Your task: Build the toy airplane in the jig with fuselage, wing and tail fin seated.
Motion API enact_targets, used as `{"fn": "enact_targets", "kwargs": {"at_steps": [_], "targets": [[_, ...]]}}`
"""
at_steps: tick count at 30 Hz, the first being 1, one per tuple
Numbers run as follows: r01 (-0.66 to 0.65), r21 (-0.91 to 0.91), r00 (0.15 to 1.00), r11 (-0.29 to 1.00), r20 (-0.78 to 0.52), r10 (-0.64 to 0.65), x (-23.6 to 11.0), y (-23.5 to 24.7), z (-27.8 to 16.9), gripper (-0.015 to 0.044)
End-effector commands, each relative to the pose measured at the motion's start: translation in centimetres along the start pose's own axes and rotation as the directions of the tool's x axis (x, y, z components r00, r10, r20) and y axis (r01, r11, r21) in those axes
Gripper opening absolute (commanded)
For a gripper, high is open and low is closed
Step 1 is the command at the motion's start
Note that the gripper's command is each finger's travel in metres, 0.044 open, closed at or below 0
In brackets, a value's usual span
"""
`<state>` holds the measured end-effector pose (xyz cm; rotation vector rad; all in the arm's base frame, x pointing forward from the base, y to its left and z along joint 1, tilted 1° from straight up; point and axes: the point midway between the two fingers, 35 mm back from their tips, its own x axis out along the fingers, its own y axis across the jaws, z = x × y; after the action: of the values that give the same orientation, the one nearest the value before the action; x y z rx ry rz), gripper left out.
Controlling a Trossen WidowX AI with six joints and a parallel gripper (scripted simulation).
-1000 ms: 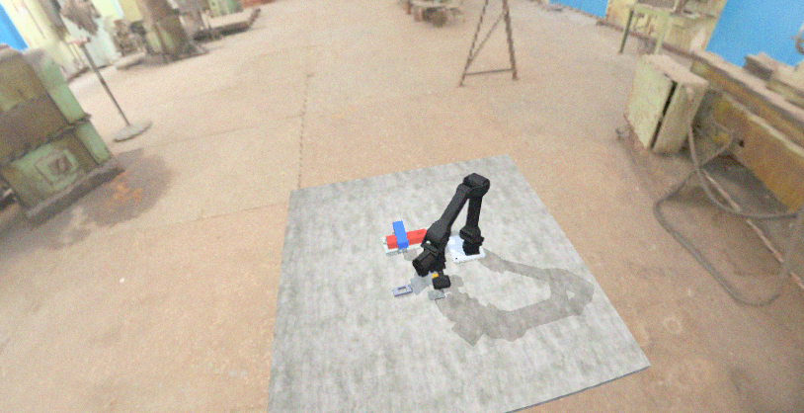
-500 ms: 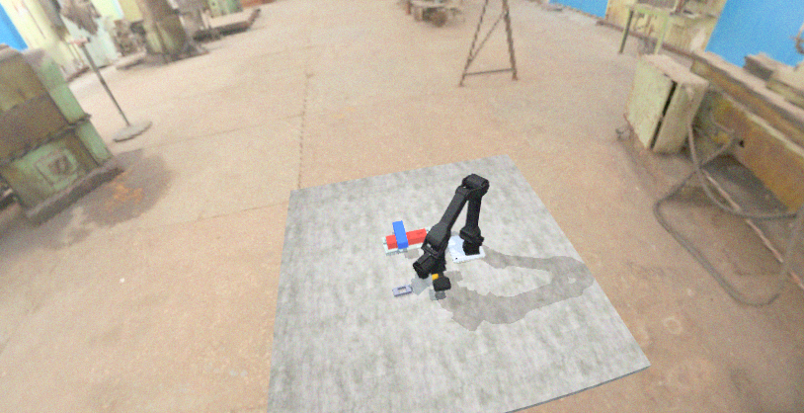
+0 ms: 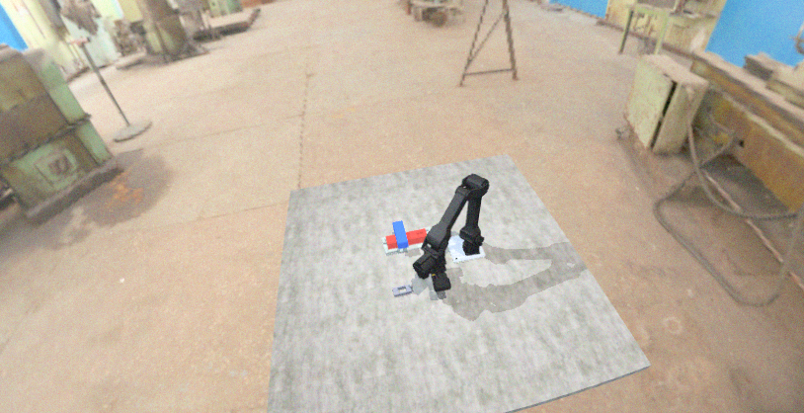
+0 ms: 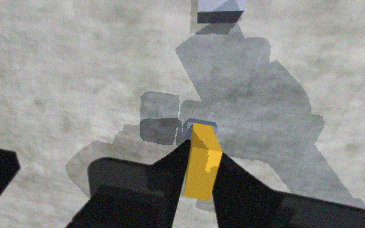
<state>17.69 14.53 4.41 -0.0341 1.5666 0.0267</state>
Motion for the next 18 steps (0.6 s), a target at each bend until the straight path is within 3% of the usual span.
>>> {"fn": "enact_targets", "kwargs": {"at_steps": [1,18], "targets": [[0.004,0.001,1.000,1.000,0.000,-0.004,0.0,0.0,0.0,0.0000],[0.012,0.003,1.000,1.000,-0.008,-0.012,-4.7,0.4,0.5,0.0000]]}}
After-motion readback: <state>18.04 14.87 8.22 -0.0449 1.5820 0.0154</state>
